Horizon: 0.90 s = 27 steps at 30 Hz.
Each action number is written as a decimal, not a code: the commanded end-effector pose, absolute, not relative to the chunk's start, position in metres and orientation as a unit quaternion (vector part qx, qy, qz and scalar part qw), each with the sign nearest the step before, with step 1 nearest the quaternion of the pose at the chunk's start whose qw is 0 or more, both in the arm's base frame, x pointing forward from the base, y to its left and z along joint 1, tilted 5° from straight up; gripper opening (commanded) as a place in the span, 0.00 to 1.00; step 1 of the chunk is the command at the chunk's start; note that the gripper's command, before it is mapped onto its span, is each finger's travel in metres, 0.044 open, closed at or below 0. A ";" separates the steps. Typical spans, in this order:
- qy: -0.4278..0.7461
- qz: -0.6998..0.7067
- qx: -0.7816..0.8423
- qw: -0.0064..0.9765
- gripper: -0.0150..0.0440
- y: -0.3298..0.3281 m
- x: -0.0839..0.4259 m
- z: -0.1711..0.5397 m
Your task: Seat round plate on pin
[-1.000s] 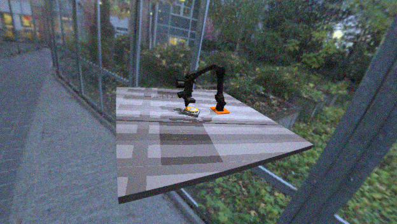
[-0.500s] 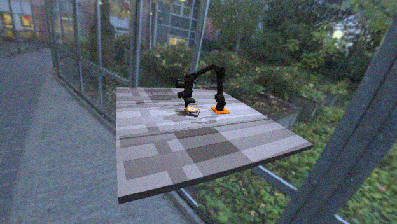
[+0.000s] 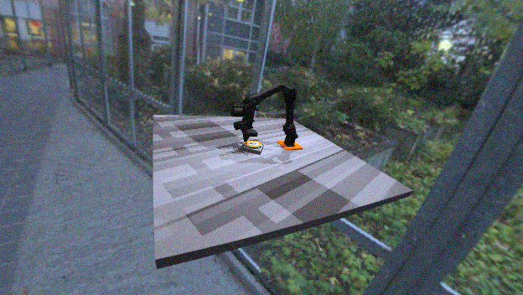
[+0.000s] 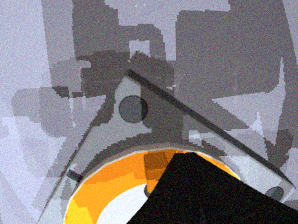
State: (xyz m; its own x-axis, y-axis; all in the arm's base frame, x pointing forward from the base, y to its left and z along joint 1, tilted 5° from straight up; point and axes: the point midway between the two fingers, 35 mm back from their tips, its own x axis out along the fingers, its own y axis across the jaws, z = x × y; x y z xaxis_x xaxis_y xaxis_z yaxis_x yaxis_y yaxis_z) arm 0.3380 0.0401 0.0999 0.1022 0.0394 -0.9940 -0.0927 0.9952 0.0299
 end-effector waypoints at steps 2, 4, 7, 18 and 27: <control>0.670 0.050 -0.019 0.740 0.25 0.048 0.337 0.099; 0.670 0.050 -0.019 0.740 0.25 0.050 0.337 0.099; 0.670 0.050 -0.019 0.740 0.25 0.052 0.337 0.100; 0.670 0.050 -0.019 0.740 0.25 0.060 0.336 0.100; 0.670 0.050 -0.019 0.740 0.25 0.066 0.333 0.100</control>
